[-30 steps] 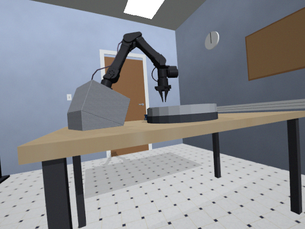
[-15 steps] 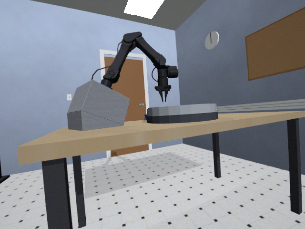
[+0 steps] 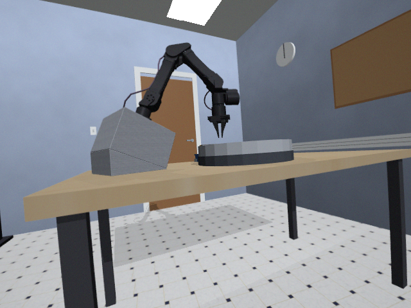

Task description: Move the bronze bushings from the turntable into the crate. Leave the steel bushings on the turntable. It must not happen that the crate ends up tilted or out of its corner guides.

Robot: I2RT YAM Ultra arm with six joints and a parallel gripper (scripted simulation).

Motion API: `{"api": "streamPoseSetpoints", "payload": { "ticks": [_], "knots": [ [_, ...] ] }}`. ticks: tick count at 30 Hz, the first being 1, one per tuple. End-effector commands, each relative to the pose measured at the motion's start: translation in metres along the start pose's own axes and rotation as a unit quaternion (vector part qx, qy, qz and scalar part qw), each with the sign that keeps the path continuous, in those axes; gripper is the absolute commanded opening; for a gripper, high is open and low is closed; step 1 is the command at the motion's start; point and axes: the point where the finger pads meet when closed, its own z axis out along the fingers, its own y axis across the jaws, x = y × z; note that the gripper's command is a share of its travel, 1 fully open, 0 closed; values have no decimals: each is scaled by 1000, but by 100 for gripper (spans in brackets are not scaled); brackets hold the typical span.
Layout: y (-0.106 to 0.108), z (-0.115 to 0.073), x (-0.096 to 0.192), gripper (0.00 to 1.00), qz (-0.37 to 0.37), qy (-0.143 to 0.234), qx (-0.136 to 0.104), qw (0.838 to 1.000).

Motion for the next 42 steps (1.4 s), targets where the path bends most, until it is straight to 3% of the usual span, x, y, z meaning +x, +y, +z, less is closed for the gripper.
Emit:
{"api": "streamPoseSetpoints", "payload": {
  "ticks": [1,25,28,32,35,36,42],
  "knots": [
    [-3,-8,-4,15,0,-8,12,1000],
    [-3,-8,-4,15,0,-8,12,1000],
    [6,11,-1,15,2,-1,-9,1000],
    [5,28,-1,15,2,4,-7,1000],
    [5,31,-2,15,2,3,-7,1000],
    [-9,26,-9,15,-2,-5,9,1000],
    [-16,16,-11,15,-3,-10,24,1000]
  ]
}}
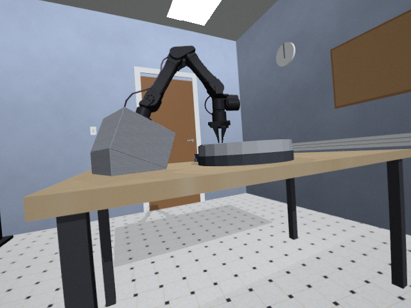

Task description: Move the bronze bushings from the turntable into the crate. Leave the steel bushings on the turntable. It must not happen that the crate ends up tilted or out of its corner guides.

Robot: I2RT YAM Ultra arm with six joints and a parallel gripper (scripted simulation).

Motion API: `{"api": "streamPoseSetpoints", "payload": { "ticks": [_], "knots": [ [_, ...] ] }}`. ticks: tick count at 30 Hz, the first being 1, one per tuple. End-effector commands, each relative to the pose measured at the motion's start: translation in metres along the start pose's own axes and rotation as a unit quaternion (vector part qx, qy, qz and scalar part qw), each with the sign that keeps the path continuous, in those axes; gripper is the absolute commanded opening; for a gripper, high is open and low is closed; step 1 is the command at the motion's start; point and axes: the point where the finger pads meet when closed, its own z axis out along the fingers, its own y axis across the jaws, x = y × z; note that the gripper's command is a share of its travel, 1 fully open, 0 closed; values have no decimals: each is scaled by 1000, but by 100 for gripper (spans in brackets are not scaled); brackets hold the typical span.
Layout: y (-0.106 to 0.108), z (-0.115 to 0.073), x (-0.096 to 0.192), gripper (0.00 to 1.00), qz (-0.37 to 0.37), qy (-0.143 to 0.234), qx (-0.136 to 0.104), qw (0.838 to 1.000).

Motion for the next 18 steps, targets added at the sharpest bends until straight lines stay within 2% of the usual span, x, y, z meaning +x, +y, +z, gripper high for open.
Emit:
{"api": "streamPoseSetpoints", "payload": {
  "ticks": [1,18],
  "knots": [
    [-17,-9,-9,15,-4,-10,28,1000],
    [-15,-9,-8,15,-4,-9,25,1000]
  ]
}}
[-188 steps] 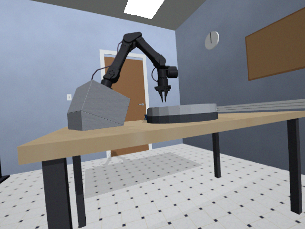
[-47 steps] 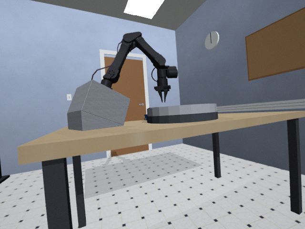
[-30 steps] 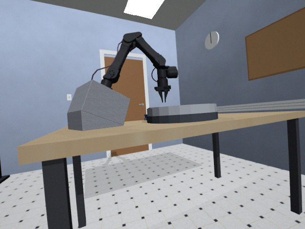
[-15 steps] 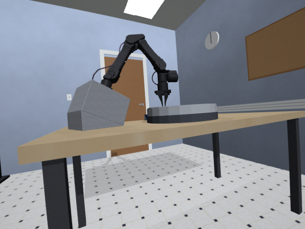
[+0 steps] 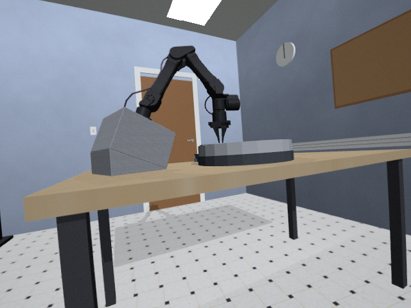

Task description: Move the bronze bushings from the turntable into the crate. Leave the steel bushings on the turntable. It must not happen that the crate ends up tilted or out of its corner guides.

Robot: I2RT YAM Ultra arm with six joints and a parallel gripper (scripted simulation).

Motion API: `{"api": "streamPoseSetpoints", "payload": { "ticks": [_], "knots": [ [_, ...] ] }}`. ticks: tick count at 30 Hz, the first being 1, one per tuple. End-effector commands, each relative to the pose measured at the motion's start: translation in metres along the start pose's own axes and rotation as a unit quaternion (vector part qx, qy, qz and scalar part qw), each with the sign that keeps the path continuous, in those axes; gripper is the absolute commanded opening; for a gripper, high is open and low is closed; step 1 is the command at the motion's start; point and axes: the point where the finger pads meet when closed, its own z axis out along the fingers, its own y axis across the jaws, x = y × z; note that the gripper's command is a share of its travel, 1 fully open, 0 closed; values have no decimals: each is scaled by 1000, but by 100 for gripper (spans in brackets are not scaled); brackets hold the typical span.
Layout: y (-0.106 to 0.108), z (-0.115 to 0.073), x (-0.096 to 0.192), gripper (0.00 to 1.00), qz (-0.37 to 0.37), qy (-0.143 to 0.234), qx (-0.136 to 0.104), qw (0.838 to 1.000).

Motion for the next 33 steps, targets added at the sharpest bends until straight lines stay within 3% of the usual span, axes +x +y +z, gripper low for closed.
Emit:
{"api": "streamPoseSetpoints", "payload": {
  "ticks": [1,33],
  "knots": [
    [-14,-9,-8,15,-3,-8,22,1000],
    [-9,-2,-3,15,1,-3,6,1000]
  ]
}}
